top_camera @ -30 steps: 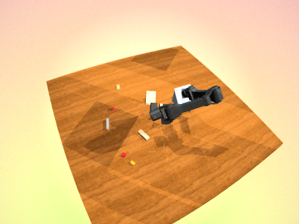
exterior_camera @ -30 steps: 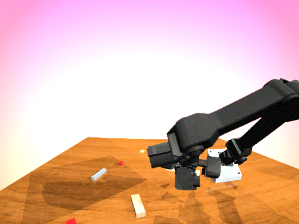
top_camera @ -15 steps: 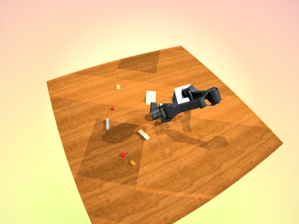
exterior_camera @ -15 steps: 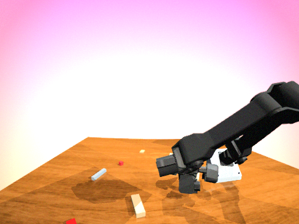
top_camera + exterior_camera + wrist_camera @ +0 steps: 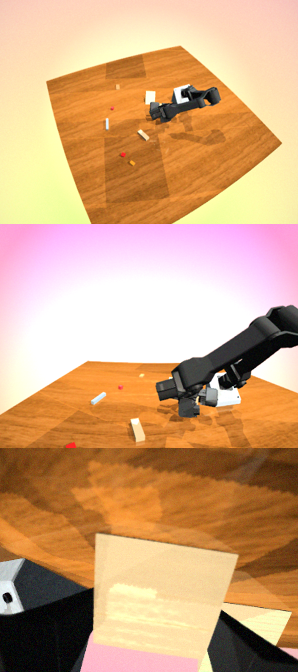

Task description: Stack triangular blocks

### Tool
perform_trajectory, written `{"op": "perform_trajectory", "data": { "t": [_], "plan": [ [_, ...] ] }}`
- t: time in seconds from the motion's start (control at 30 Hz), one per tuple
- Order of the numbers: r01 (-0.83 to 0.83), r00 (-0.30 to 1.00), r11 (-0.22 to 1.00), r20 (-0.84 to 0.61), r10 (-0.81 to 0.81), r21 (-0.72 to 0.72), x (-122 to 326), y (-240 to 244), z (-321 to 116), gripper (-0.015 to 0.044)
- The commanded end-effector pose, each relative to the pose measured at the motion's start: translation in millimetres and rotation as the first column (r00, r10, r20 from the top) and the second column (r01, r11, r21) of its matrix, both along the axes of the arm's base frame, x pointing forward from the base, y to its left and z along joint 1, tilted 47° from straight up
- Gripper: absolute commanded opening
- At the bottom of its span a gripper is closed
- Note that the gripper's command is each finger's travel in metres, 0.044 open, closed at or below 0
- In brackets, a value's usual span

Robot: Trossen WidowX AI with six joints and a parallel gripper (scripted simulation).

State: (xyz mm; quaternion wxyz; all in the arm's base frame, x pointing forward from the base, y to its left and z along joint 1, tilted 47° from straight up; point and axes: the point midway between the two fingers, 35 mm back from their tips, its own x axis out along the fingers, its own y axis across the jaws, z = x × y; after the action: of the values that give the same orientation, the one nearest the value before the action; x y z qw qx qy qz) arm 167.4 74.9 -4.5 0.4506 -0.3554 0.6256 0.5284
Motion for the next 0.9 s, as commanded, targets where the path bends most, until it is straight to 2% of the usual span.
{"op": "perform_trajectory", "data": {
  "t": [0.0,0.03,0.37,0.87],
  "plan": [
    [0.0,1.0,1.0,0.001,0.0,0.002,0,0,0,0.0262],
    [0.0,1.0,1.0,0.001,0.0,0.002,0,0,0,0.0255],
    [0.0,1.0,1.0,0.005,0.0,0.0,8,-17,17,0.0],
    [0.0,1.0,1.0,0.001,0.0,-0.005,12,-70,66,0.0]
  ]
}}
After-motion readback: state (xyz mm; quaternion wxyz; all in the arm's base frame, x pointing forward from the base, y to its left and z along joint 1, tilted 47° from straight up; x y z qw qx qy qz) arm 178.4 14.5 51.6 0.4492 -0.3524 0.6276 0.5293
